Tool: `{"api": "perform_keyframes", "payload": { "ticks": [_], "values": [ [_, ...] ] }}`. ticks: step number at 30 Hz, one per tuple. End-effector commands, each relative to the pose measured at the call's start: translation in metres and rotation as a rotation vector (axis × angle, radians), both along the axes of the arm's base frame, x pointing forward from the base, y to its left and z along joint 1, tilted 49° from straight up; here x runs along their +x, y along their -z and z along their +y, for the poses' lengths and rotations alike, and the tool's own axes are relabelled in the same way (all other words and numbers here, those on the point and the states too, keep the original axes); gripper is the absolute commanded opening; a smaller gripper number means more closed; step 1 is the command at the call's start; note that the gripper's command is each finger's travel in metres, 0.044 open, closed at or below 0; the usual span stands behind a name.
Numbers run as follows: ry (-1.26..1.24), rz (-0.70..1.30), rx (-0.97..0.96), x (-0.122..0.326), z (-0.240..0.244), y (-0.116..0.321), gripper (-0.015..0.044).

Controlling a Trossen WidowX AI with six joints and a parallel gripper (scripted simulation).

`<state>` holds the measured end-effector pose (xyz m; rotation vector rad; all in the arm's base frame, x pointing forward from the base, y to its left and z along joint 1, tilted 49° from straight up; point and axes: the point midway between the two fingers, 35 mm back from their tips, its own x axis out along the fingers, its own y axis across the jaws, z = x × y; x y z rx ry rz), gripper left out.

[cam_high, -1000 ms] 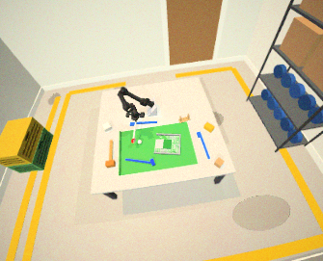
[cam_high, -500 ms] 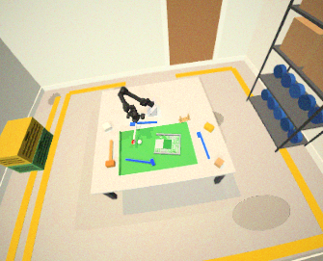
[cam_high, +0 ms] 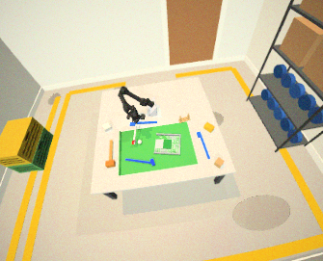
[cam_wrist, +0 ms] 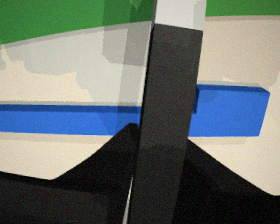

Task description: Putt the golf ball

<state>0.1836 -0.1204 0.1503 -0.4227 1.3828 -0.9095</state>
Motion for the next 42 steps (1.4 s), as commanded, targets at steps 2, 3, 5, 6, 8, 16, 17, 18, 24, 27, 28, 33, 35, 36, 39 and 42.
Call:
{"api": "perform_keyframes", "payload": {
  "ticks": [2, 3, 5, 6, 8, 16, 17, 18, 24, 27, 28, 33, 35, 36, 39, 42],
  "values": [
    [0.001, -0.001, 0.000, 0.000, 0.000, -0.001, 0.0000],
    [0.001, -0.001, 0.000, 0.000, -0.001, -0.002, 0.0000],
    [0.000, -0.001, 0.000, -0.002, -0.004, -0.005, 0.0000],
    [0.000, -0.001, -0.001, -0.002, -0.007, -0.007, 0.0000],
    [-0.001, 0.000, -0.003, -0.005, -0.012, -0.012, 0.0000],
    [-0.003, 0.001, -0.008, -0.010, -0.021, -0.021, 0.0000],
    [-0.003, 0.001, -0.008, -0.010, -0.021, -0.021, 0.0000],
    [-0.003, 0.001, -0.008, -0.010, -0.021, -0.021, 0.0000],
    [-0.003, 0.008, 0.003, -0.006, -0.015, -0.012, 0.0000],
    [-0.006, 0.004, 0.016, 0.012, 0.005, 0.014, 0.0000],
    [-0.006, 0.004, 0.019, 0.017, 0.013, 0.023, 0.0000],
    [-0.004, 0.002, 0.008, 0.030, 0.053, 0.069, 0.0000],
    [-0.003, 0.001, -0.001, 0.030, 0.063, 0.081, 0.0000],
    [-0.003, 0.000, -0.002, 0.030, 0.064, 0.082, 0.0000],
    [-0.003, 0.000, -0.002, 0.030, 0.064, 0.082, 0.0000],
    [-0.003, 0.000, -0.001, 0.031, 0.068, 0.079, 0.0000]
  ]
}}
